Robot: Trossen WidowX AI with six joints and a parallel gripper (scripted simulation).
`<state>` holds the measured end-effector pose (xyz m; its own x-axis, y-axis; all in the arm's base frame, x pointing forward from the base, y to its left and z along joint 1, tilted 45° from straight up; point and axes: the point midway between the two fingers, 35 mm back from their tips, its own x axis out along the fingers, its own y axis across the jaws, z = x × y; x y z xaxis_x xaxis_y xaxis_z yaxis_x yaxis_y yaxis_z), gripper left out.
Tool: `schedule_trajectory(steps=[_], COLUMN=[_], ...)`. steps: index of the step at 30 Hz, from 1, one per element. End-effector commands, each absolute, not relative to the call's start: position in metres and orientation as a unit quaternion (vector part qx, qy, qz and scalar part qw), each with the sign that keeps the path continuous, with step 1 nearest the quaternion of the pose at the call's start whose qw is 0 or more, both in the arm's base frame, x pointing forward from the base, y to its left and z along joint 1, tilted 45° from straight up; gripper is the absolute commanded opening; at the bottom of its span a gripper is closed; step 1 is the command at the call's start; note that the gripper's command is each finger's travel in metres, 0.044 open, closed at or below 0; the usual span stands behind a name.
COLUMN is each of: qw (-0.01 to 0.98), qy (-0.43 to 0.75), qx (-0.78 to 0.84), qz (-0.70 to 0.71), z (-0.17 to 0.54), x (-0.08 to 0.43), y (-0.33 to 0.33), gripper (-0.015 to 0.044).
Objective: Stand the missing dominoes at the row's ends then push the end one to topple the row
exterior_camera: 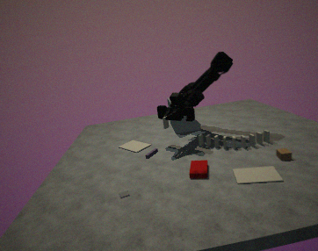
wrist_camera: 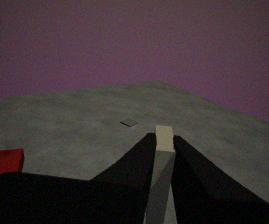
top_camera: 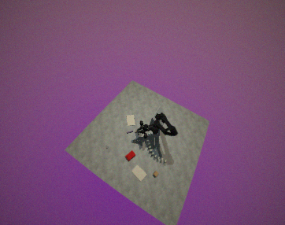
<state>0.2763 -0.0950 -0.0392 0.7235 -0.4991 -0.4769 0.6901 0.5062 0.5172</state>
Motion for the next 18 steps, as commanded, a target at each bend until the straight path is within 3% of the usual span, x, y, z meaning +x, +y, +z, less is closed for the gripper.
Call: schedule_trajectory(steps=[1, 18], qw=[0.856, 0.853], qy=[0.131, 0.137], qx=[0.358, 0.361], qz=[-0.348, -0.353], z=[-0.038, -0.061], x=[0.275, 0.284], y=[-0.095, -0.074], gripper=[0.0026, 0.0026])
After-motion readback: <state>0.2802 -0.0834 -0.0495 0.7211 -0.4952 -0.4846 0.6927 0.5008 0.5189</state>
